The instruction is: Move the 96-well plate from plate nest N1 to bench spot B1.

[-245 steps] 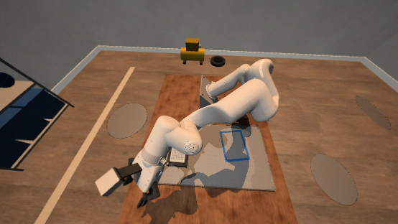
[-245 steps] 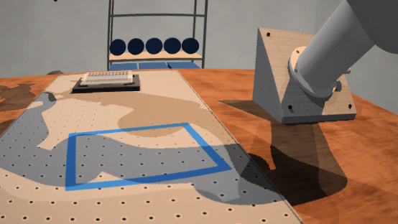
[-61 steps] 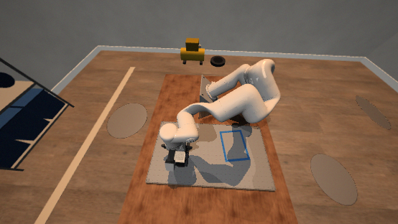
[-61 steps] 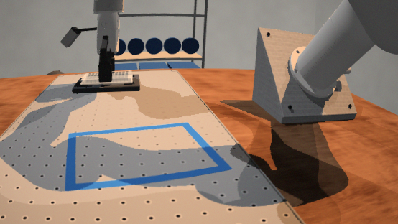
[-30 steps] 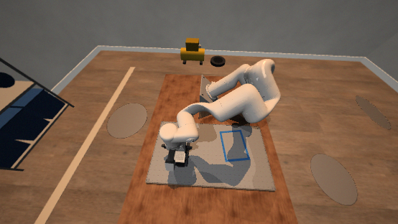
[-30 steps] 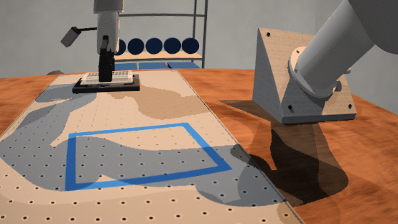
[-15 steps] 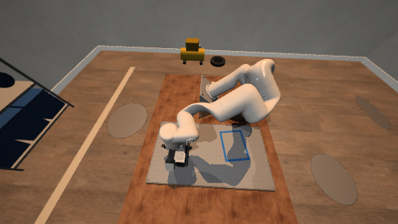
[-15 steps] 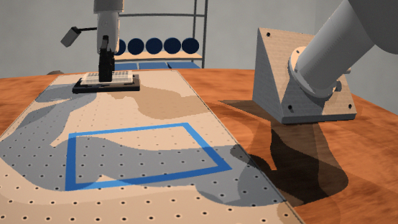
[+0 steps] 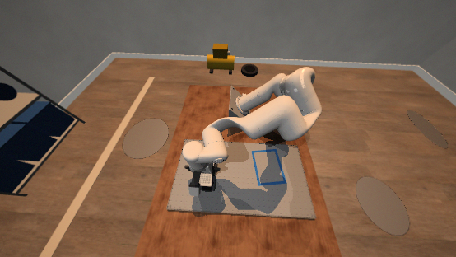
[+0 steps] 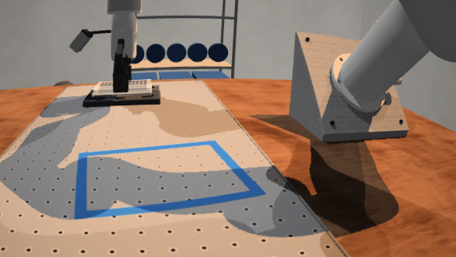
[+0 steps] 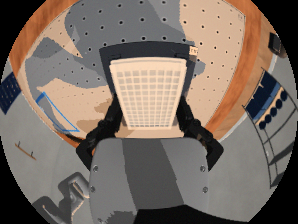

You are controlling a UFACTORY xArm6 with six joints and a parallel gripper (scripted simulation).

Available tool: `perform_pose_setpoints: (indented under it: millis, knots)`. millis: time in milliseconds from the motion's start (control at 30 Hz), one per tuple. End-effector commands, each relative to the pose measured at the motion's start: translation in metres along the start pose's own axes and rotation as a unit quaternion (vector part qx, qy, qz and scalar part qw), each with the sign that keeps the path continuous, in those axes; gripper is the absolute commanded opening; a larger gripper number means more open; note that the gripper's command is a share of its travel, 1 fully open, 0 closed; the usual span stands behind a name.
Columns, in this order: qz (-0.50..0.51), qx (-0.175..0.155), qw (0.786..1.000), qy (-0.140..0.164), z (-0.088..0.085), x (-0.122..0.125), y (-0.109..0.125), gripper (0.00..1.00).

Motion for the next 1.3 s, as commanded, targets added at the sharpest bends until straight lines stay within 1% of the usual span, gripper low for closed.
perform_pose_setpoints:
  millis: [0, 700, 1000, 1267]
  knots:
    - [-0.001, 0.002, 1.000, 0.001, -0.005, 0.000, -0.001, 0.00]
    - [-0.001, 0.002, 1.000, 0.001, -0.017, 0.000, -0.001, 0.00]
    - [-0.001, 0.002, 1.000, 0.001, -0.019, 0.000, -0.001, 0.00]
    - [-0.001, 0.002, 1.000, 0.001, -0.032, 0.000, -0.001, 0.00]
Point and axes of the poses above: the point where the finger pads meet when closed, its own z axis out along the fingers, its own x axis across the jaws, y = z × x, the point moved 10 cm from there along -z, back along the fingers, and after that the axes turned 10 degrees about z, right-handed, at the moved point
